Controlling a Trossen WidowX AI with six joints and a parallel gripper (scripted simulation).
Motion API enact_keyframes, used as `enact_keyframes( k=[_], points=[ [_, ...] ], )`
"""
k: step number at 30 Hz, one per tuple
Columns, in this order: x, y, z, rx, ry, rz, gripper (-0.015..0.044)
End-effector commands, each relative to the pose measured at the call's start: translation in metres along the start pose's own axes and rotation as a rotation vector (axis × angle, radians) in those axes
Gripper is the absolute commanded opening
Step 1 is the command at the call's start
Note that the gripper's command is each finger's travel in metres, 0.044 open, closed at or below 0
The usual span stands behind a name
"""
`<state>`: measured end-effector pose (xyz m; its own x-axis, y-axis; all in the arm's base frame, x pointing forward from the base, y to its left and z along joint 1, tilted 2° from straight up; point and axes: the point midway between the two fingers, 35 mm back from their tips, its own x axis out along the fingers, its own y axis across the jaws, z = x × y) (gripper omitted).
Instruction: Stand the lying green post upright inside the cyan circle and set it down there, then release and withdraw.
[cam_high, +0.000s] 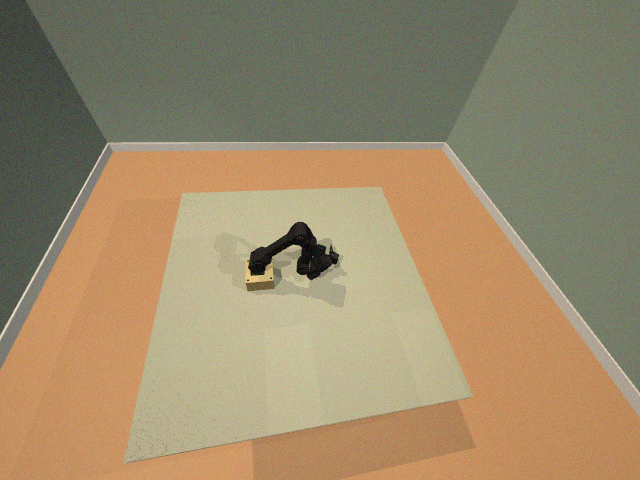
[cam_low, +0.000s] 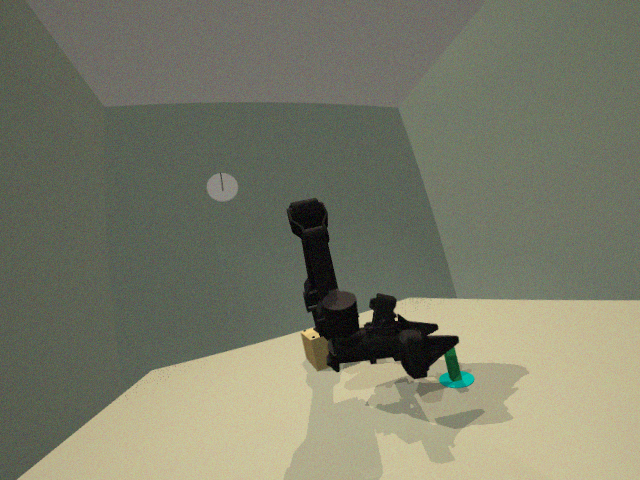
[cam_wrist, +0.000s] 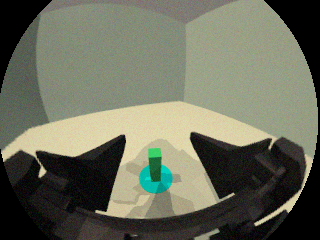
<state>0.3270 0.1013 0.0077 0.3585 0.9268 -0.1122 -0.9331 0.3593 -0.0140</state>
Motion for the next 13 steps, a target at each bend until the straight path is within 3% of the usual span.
enact_keyframes(
  k=[1,13],
  points=[
    [-0.002,0.000,0.020,-0.005,-0.001,-0.001,0.0400],
    [-0.006,0.004,0.057,-0.006,0.001,-0.002,0.0400]
  ],
)
